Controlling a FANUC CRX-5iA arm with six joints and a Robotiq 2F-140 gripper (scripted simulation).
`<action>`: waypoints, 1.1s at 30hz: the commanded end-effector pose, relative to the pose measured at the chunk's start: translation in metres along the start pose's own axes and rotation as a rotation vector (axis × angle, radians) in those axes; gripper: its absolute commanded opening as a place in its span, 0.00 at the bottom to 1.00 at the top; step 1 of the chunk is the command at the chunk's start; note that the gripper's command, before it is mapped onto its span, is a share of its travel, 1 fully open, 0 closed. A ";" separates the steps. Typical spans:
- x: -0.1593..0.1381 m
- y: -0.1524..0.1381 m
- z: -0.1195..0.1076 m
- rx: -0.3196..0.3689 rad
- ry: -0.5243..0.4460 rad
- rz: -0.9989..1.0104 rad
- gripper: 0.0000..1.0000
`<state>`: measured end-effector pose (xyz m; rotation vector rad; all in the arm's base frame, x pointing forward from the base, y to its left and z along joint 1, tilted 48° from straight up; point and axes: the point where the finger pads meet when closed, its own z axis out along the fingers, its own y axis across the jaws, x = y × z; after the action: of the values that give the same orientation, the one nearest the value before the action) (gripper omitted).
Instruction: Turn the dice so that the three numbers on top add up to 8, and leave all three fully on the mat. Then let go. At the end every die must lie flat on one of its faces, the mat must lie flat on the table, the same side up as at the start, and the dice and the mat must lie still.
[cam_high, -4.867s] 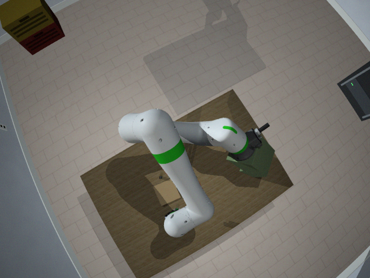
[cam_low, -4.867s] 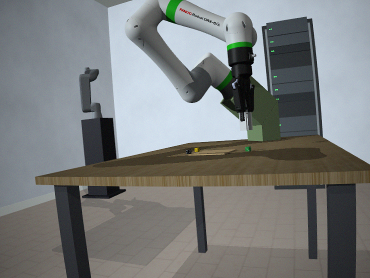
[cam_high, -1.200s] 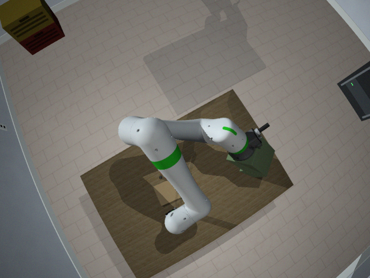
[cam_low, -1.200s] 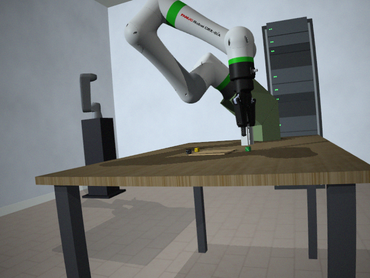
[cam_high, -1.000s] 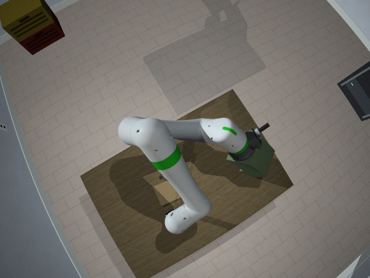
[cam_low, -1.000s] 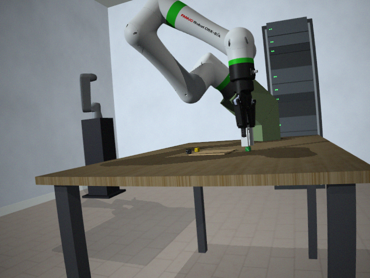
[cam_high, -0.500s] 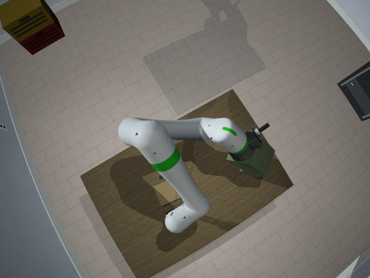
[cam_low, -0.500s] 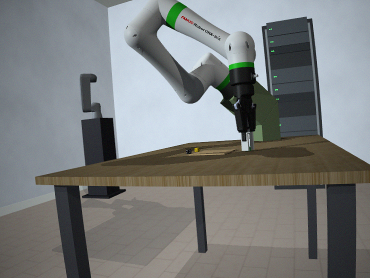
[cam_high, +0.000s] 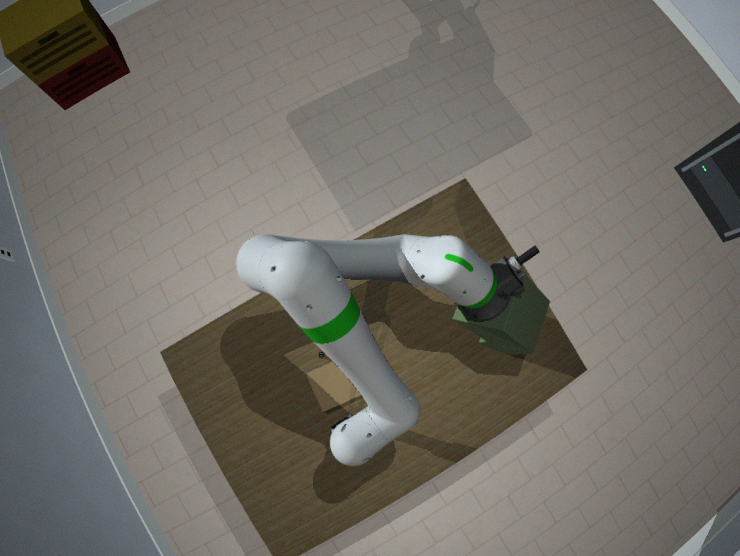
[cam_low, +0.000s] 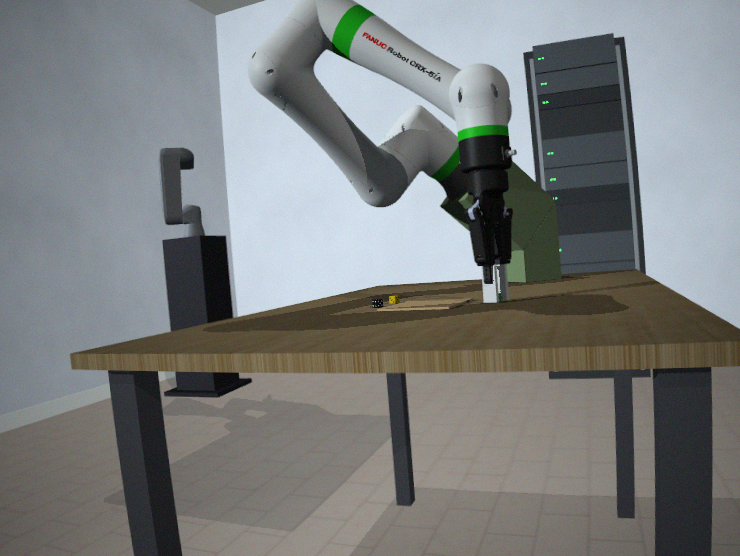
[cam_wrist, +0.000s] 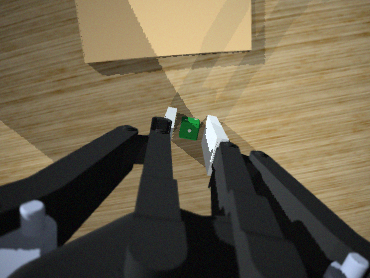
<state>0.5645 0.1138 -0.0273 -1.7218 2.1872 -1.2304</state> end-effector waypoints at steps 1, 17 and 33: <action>0.000 0.000 0.000 0.000 0.000 0.000 0.19; 0.000 0.000 0.000 0.000 0.000 0.000 0.19; 0.000 0.000 0.000 0.000 0.000 0.000 0.07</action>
<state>0.5645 0.1139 -0.0273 -1.7218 2.1871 -1.2304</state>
